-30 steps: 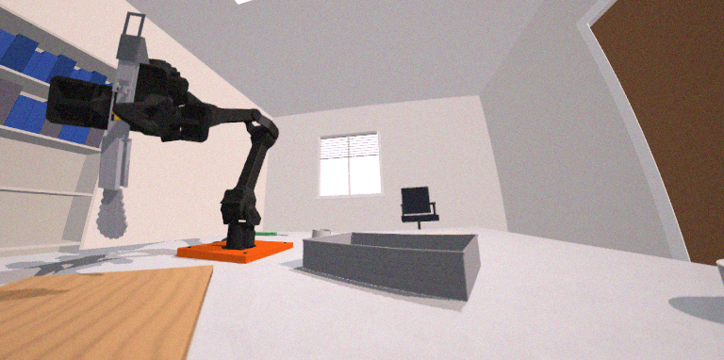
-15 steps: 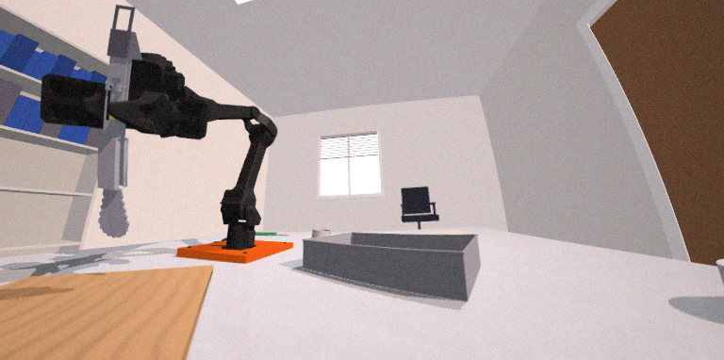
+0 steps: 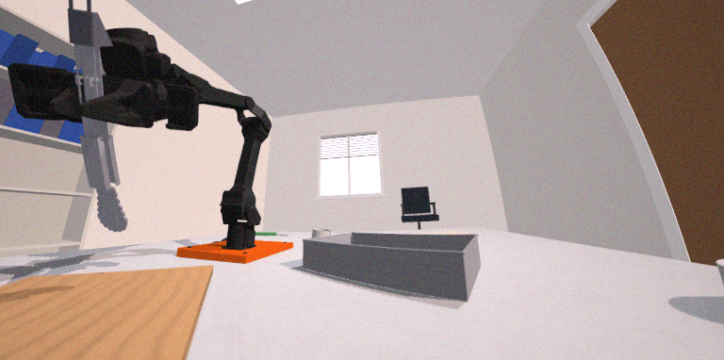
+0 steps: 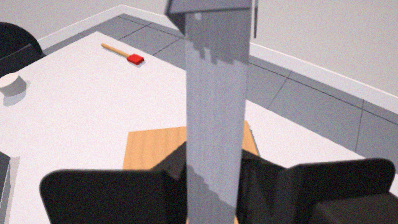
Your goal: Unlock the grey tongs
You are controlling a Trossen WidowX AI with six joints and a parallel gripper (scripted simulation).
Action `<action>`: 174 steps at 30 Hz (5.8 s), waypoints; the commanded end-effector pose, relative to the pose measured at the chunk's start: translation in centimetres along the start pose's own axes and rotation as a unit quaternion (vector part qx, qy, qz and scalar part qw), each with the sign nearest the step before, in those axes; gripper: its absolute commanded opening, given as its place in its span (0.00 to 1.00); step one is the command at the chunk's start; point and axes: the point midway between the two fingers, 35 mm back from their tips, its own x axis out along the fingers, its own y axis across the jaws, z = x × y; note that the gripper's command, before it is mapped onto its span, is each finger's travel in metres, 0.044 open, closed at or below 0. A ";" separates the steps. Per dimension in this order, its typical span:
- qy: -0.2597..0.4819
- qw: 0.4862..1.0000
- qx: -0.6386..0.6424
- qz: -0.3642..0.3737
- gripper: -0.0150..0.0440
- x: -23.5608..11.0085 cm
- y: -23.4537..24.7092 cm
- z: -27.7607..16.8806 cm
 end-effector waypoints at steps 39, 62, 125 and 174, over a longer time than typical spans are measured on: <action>0.298 0.955 0.005 -0.016 0.00 3.0 0.2 -0.9; 0.459 0.888 -0.037 -0.014 0.00 2.1 1.3 -2.1; 0.464 0.885 -0.039 -0.014 0.00 7.2 0.7 -8.7; 0.465 0.884 -0.039 -0.011 1.00 8.5 0.8 -11.4</action>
